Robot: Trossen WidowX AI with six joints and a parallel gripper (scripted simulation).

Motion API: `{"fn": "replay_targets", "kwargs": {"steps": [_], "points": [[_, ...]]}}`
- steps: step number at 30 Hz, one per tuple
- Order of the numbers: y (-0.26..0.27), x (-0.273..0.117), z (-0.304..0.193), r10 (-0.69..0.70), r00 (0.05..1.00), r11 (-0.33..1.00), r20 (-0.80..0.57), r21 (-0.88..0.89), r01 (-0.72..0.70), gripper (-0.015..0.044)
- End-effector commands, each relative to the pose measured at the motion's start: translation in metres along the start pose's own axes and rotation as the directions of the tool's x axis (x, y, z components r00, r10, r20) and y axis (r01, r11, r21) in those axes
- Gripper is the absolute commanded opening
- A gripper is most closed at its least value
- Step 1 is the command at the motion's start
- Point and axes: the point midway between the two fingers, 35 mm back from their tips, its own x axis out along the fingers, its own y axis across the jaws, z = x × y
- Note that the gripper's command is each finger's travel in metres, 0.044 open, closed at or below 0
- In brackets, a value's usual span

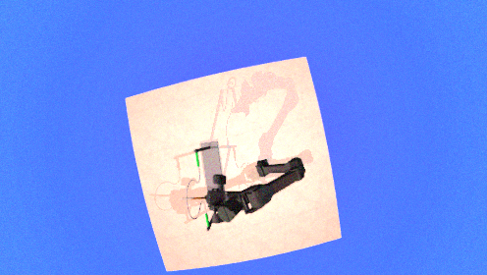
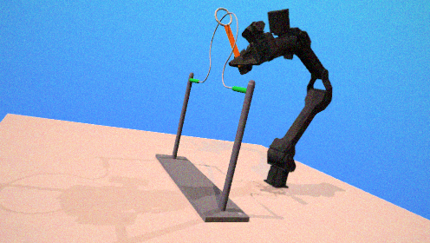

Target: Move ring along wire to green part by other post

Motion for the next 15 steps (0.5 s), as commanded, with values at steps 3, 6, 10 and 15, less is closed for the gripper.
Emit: {"fn": "replay_targets", "kwargs": {"steps": [3,6,10,15], "points": [[-0.0032,-0.0005,0.0015,-0.039,0.999,0.997,0.016,-0.071,0.04,-0.015],[-0.0047,-0.0004,0.0016,-0.058,0.998,0.993,0.022,-0.104,0.06,-0.015],[-0.0068,-0.0002,0.0018,-0.082,0.996,0.985,0.032,-0.149,0.086,-0.015],[-0.0095,-0.0001,0.0022,-0.111,0.993,0.972,0.045,-0.203,0.118,-0.015]]}}
